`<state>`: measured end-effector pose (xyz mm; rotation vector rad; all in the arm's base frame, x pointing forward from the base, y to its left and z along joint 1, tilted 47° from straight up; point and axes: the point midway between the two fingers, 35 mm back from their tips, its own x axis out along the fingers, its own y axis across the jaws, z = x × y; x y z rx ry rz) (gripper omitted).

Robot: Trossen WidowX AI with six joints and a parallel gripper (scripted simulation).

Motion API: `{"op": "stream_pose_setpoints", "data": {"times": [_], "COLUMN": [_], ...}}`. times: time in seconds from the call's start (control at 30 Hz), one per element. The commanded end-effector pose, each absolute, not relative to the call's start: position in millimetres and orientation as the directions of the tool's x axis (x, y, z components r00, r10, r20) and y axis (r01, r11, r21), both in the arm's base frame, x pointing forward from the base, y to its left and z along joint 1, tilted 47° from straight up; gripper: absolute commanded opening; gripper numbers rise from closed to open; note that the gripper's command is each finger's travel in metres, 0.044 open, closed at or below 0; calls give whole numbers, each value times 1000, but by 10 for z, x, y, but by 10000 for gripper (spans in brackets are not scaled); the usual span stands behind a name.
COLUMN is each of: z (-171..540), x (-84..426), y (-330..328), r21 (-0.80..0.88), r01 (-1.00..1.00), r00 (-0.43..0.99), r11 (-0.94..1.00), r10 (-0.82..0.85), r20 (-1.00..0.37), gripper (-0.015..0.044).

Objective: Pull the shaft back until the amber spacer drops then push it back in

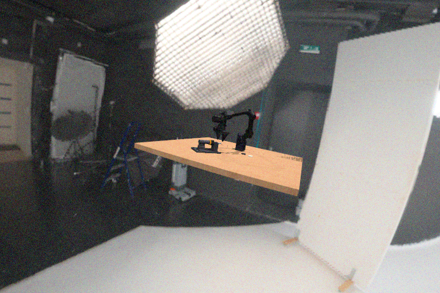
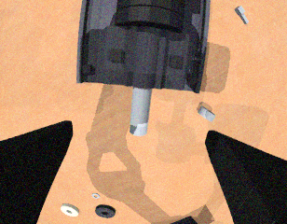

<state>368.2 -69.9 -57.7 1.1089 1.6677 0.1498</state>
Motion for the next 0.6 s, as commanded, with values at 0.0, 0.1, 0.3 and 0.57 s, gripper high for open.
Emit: {"op": "stream_pose_setpoints", "data": {"times": [0.0, 0.1, 0.3, 0.57], "z": [-573, -578, -597, -597], "x": [3683, 3694, 3731, 3731], "y": [-700, -706, -725, -725], "r21": [589, 589, 589, 589], "r01": [589, 589, 589, 589], "r00": [12, 12, 13, 13], "r11": [554, 554, 554, 554], "r10": [722, 722, 722, 722], "r20": [-692, -692, -692, -692], "gripper": [440, 440, 440, 440]}}
